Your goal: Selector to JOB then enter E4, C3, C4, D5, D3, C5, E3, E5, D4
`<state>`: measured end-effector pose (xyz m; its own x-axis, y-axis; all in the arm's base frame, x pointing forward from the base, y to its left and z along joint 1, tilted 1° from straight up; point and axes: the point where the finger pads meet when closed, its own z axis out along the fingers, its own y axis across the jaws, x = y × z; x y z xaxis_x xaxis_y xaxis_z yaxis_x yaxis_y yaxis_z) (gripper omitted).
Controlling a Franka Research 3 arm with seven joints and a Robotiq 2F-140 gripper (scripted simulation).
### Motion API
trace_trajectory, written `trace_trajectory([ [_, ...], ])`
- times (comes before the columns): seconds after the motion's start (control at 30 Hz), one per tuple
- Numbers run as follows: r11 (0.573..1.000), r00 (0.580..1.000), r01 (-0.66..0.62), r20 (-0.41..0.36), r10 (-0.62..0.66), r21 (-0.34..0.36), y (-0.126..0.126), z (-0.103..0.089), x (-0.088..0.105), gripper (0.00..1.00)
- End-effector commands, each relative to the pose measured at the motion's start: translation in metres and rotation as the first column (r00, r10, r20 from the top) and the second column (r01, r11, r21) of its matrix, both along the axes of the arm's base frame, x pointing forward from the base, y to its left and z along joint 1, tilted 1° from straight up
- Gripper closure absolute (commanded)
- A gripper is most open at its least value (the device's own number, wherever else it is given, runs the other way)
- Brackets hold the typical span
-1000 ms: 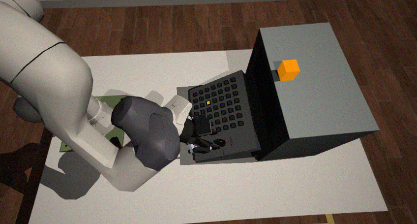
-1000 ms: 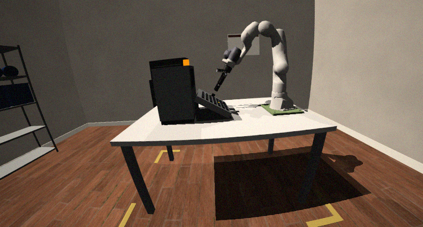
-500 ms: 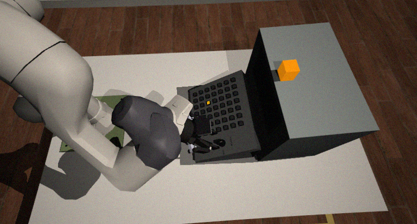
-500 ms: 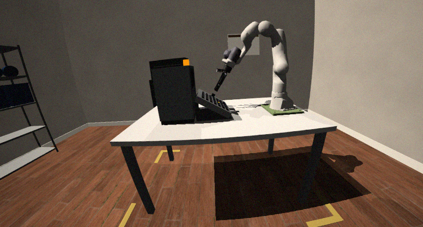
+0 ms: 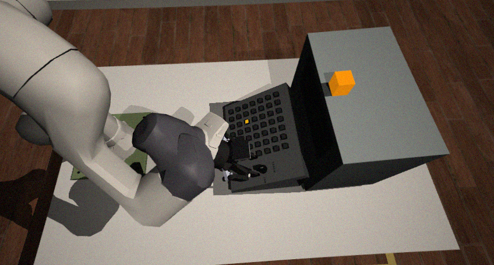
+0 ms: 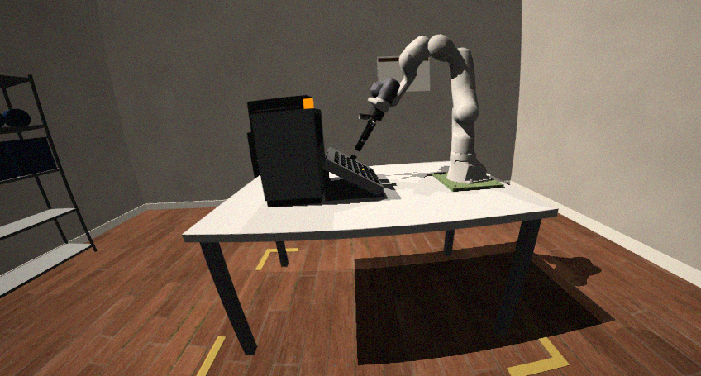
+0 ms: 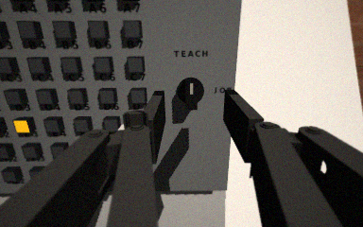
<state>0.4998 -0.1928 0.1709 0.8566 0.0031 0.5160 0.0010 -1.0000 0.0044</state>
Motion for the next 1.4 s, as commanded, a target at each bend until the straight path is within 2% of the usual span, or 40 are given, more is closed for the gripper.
trace_trajectory([
  [0.0,1.0,1.0,0.002,-0.004,-0.002,0.005,0.001,-0.001,-0.001,0.6],
  [0.73,1.0,1.0,0.002,-0.004,-0.002,0.005,0.001,-0.002,0.0,0.6],
  [1.37,1.0,1.0,0.002,-0.004,-0.002,0.005,0.001,-0.016,0.008,0.6],
])
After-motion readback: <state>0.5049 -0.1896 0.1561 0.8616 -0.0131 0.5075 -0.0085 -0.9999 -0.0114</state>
